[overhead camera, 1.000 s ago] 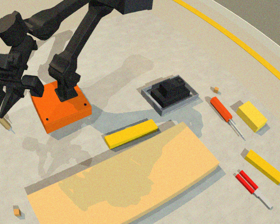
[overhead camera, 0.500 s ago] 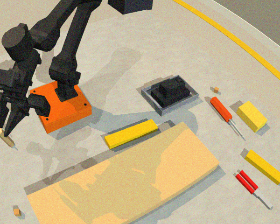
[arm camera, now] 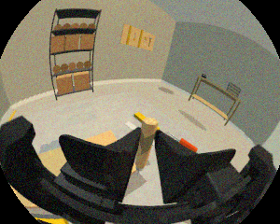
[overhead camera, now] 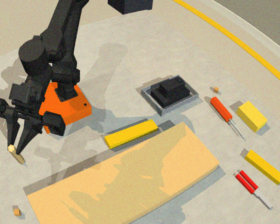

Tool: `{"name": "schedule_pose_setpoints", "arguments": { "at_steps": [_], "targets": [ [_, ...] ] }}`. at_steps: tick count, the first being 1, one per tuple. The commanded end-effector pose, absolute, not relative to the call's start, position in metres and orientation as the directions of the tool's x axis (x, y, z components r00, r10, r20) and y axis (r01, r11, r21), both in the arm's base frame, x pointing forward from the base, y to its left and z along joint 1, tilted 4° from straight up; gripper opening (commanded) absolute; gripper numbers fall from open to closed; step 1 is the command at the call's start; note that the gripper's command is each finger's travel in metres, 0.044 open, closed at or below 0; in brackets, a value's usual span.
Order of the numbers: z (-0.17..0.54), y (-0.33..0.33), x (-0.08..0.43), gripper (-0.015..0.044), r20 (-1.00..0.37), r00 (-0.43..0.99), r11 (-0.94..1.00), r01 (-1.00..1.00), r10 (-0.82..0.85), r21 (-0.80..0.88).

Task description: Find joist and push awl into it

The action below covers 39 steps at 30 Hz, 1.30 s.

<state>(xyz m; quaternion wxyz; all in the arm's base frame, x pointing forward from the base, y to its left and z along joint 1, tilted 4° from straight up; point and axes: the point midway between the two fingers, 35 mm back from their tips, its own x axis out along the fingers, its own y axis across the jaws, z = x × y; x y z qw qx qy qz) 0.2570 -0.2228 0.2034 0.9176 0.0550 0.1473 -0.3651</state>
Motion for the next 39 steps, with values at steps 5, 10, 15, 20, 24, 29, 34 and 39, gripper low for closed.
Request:
{"name": "schedule_pose_setpoints", "arguments": {
  "at_steps": [5,10,15,20,24,29,34,39],
  "targets": [
    [0.199,-0.206,0.282,0.0000,-0.274,0.693,0.722,0.692,-0.667,-0.008],
    [0.197,-0.194,0.296,0.0000,-0.250,0.695,0.719,0.695,-0.674,-0.006],
    [0.195,-0.180,0.309,0.0000,-0.225,0.698,0.717,0.697,-0.680,-0.001],
    [0.193,-0.164,0.320,0.0000,-0.200,0.701,0.714,0.700,-0.684,0.009],
    [0.191,-0.150,0.328,0.0000,-0.179,0.704,0.713,0.701,-0.688,0.019],
    [0.189,-0.132,0.335,0.0000,-0.154,0.706,0.711,0.703,-0.691,0.035],
    [0.186,-0.112,0.341,0.0000,-0.129,0.709,0.709,0.703,-0.693,0.055],
    [0.183,-0.093,0.344,0.0000,-0.107,0.711,0.707,0.703,-0.695,0.078]
  ]
}}
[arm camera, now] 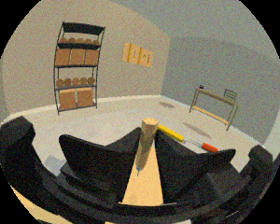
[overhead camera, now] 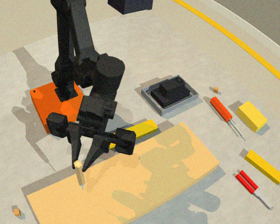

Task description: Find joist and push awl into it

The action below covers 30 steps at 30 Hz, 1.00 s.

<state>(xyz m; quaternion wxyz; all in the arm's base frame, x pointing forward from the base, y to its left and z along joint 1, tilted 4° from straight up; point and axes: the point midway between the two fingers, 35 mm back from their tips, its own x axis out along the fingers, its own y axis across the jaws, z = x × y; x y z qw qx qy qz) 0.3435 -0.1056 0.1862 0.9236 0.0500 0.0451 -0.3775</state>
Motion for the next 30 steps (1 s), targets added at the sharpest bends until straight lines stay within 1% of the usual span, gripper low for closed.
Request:
{"name": "schedule_pose_setpoints", "arguments": {
  "at_steps": [1,30],
  "targets": [
    [0.183,-0.091,0.345,0.0000,-0.105,0.711,0.707,0.703,-0.695,0.080],
    [0.169,-0.089,0.347,0.0000,-0.104,0.711,0.707,0.703,-0.696,0.081]
  ]
}}
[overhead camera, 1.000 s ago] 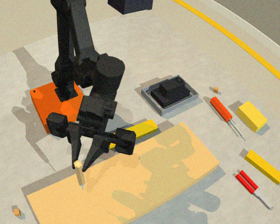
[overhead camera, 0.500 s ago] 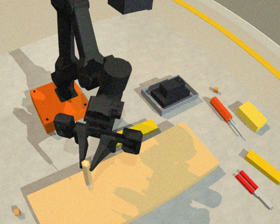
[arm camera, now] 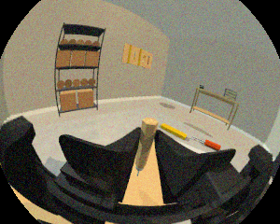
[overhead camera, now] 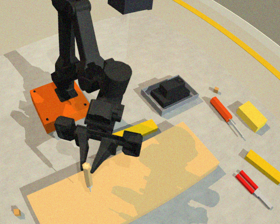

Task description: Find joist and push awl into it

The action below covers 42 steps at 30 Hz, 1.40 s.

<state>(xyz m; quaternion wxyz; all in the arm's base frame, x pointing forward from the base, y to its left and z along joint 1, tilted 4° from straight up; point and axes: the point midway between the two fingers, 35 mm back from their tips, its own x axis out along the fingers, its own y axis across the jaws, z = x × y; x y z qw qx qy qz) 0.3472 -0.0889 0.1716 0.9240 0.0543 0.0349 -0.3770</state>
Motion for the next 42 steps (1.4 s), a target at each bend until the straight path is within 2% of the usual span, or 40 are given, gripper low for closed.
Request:
{"name": "schedule_pose_setpoints", "arguments": {
  "at_steps": [1,42],
  "targets": [
    [0.169,-0.089,0.347,0.0000,-0.104,0.711,0.707,0.703,-0.696,0.081],
    [0.146,-0.088,0.347,0.0000,-0.104,0.711,0.707,0.703,-0.696,0.080]
  ]
}}
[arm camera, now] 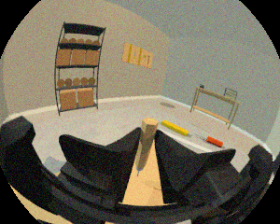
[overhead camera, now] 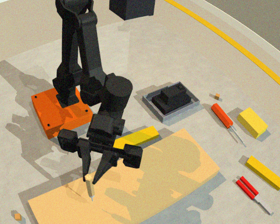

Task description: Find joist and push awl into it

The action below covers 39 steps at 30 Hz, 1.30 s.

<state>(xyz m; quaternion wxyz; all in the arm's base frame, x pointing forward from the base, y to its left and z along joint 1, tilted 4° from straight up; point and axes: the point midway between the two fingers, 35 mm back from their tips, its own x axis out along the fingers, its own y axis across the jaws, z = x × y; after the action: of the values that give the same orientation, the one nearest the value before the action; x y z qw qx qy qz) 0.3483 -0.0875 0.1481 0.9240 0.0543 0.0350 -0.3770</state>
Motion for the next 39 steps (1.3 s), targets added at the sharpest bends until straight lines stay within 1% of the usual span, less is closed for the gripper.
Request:
{"name": "schedule_pose_setpoints", "arguments": {
  "at_steps": [1,27,39],
  "targets": [
    [0.146,-0.088,0.347,0.0000,-0.104,0.711,0.707,0.703,-0.696,0.080],
    [0.109,-0.085,0.348,0.0000,-0.105,0.711,0.707,0.703,-0.696,0.080],
    [0.108,-0.085,0.348,0.0000,-0.105,0.711,0.707,0.703,-0.696,0.080]
  ]
}}
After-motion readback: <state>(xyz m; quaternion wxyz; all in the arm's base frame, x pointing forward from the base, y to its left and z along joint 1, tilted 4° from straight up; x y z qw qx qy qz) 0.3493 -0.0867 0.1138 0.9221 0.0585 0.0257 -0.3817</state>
